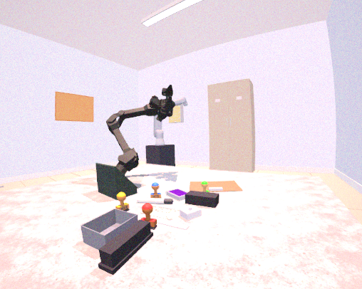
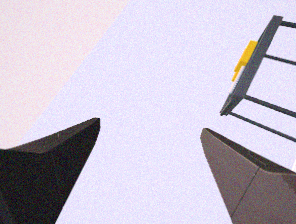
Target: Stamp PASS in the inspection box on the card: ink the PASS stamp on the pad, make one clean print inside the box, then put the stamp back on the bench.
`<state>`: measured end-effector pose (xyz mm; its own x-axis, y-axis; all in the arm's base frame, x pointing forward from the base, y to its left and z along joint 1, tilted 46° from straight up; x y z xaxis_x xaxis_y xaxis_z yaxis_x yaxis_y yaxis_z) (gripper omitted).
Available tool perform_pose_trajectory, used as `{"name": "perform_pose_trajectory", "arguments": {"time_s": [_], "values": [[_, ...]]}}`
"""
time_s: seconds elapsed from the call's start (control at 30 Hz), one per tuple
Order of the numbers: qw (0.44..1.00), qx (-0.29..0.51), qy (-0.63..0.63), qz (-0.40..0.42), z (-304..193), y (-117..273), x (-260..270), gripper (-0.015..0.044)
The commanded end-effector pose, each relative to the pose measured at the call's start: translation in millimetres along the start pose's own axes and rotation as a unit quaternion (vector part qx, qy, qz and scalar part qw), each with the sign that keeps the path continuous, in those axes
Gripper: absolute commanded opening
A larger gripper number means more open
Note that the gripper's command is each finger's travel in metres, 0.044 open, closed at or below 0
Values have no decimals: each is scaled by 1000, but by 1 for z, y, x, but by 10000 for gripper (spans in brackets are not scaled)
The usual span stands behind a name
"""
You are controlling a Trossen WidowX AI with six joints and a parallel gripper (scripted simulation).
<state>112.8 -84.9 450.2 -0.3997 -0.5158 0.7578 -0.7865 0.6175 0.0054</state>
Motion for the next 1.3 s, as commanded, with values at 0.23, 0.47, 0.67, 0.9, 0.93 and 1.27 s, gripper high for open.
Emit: {"name": "perform_pose_trajectory", "arguments": {"time_s": [0.23,0.47,0.67,0.9,0.93,1.27], "values": [[927,71,344,-130,-62,-24,-90,211],[713,186,605,-302,-83,-51,-203,211],[508,317,677,-427,-73,-64,-285,211],[312,517,605,-519,-48,-72,-361,211],[294,549,581,-524,-45,-74,-370,211],[266,704,429,-499,-31,-80,-403,211]]}}
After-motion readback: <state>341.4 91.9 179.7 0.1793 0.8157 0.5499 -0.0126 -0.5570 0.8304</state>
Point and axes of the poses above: the point midway between the two fingers, 35 mm back from their tips, its own y axis back along the fingers, its own x axis across the jaws, z = x × y, the point moved 1 cm from there along y, back along the fingers, and after that the axes turned 14 degrees about -y, right-handed, at the moved point
